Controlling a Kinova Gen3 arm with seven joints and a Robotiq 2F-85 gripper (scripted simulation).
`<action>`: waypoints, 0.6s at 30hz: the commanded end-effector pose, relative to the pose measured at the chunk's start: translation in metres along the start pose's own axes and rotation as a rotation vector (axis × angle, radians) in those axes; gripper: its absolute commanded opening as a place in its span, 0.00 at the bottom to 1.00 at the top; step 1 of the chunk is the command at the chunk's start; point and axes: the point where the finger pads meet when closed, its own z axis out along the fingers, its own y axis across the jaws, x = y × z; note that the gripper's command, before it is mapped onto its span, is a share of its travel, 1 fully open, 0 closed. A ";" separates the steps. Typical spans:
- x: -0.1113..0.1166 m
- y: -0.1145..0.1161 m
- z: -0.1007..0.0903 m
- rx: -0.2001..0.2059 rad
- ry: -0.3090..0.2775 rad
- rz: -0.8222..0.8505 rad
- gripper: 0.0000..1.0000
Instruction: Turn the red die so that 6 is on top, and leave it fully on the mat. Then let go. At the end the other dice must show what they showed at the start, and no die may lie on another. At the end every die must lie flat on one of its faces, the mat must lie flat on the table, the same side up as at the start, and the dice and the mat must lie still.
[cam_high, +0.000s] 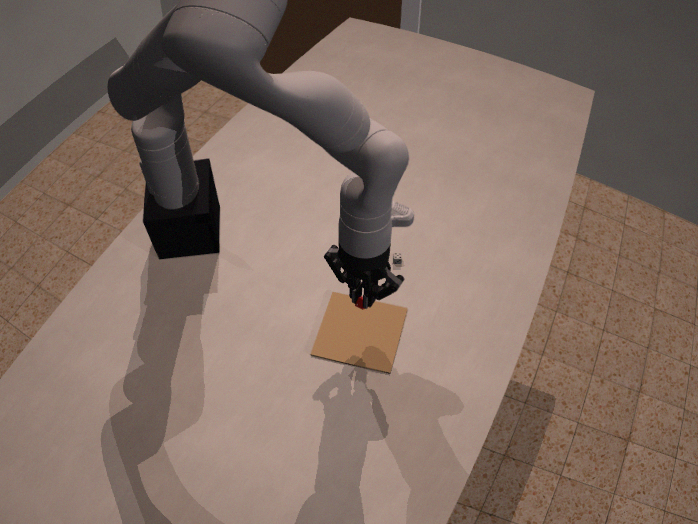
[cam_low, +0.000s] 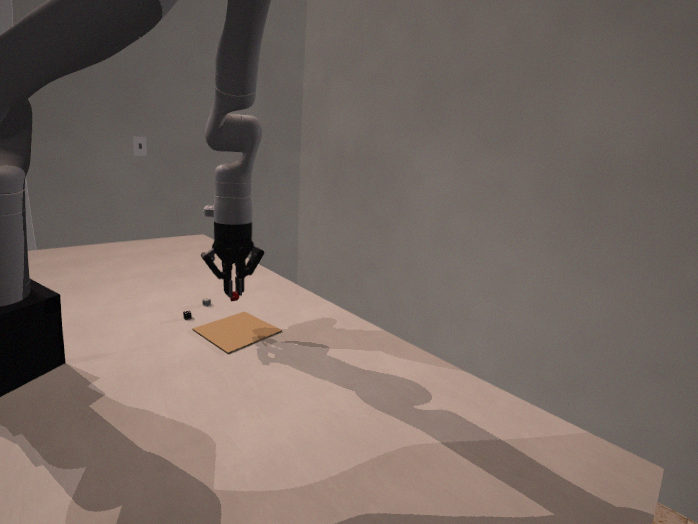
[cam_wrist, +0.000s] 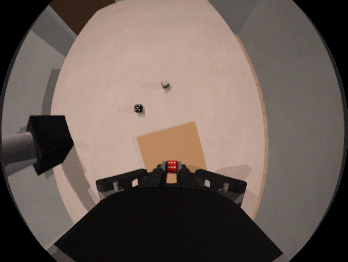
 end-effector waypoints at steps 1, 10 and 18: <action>-0.004 -0.001 0.001 0.004 0.015 0.009 0.11; -0.004 -0.003 0.002 0.014 0.097 0.007 0.11; -0.005 -0.001 0.001 0.004 0.196 0.008 0.11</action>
